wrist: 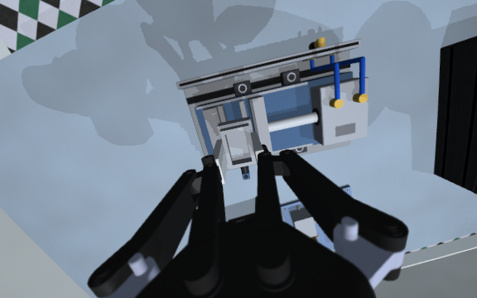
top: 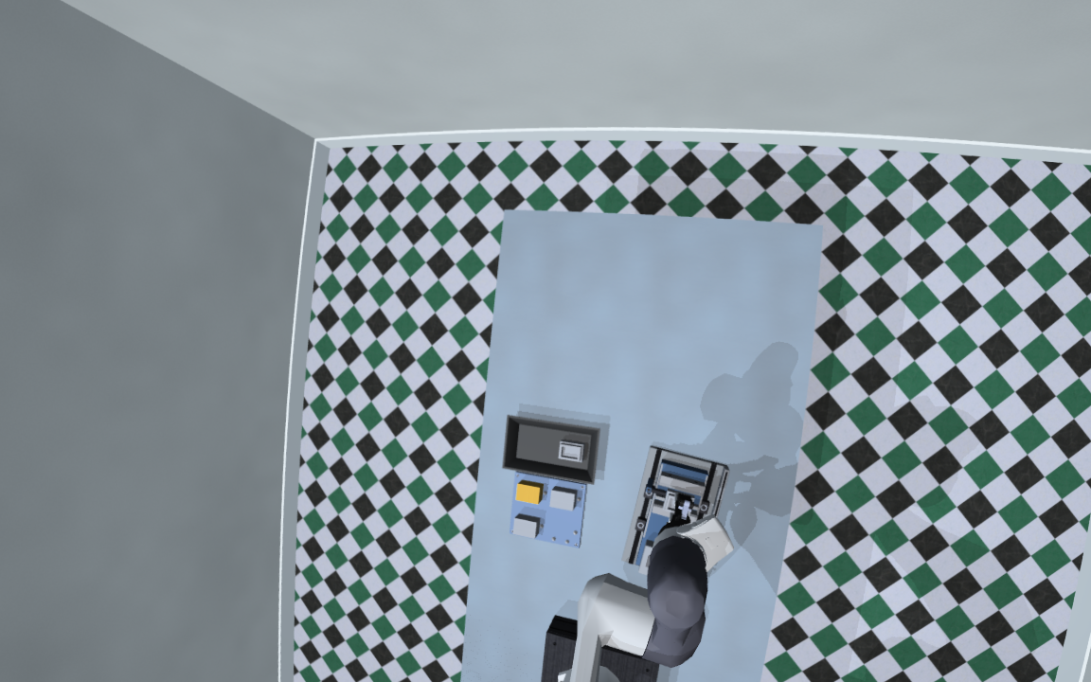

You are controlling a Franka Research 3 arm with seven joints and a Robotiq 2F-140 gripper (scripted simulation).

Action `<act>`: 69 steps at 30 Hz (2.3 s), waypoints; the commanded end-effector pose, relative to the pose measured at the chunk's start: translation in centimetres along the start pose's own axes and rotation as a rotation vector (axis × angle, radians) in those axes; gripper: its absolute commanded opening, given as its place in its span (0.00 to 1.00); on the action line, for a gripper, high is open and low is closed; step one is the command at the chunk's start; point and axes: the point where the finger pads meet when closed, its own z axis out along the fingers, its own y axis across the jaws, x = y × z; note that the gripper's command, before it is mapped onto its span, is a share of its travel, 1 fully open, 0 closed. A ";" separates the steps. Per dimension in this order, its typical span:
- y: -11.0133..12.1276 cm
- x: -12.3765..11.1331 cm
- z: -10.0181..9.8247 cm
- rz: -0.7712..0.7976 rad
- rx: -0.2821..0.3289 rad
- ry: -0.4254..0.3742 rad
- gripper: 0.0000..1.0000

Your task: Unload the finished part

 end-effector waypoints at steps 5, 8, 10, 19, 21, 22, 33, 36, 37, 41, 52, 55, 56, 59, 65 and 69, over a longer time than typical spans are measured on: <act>0.1 0.0 -1.1 -0.009 -0.003 -0.002 0.00; 0.1 0.0 -1.2 -0.009 -0.003 -0.002 0.00; 0.1 0.0 -1.2 -0.009 -0.003 -0.002 0.00; -0.2 -0.6 -1.3 -0.012 -0.003 -0.001 0.00; -0.6 -2.0 -1.3 -0.018 -0.004 -0.001 0.00; -1.0 -3.0 -1.3 -0.022 -0.004 0.000 0.00; -3.1 -14.6 -1.3 -0.063 -0.006 0.004 0.00; -3.3 -18.3 -1.3 -0.075 -0.006 0.005 0.00; -3.3 -19.6 -1.3 -0.079 -0.005 0.005 0.00; -3.0 -24.6 -1.3 -0.093 -0.005 0.005 0.00; -0.8 -36.3 -1.3 -0.121 -0.003 0.001 0.00; -0.4 -37.4 -1.3 -0.124 -0.003 0.000 0.00; -0.4 -37.5 -1.3 -0.124 -0.003 0.000 0.00; -0.4 -37.5 -1.3 -0.124 -0.003 0.000 0.00; -0.4 -37.5 -1.3 -0.124 -0.003 0.000 0.00; -0.4 -37.5 -1.3 -0.124 -0.003 0.000 0.00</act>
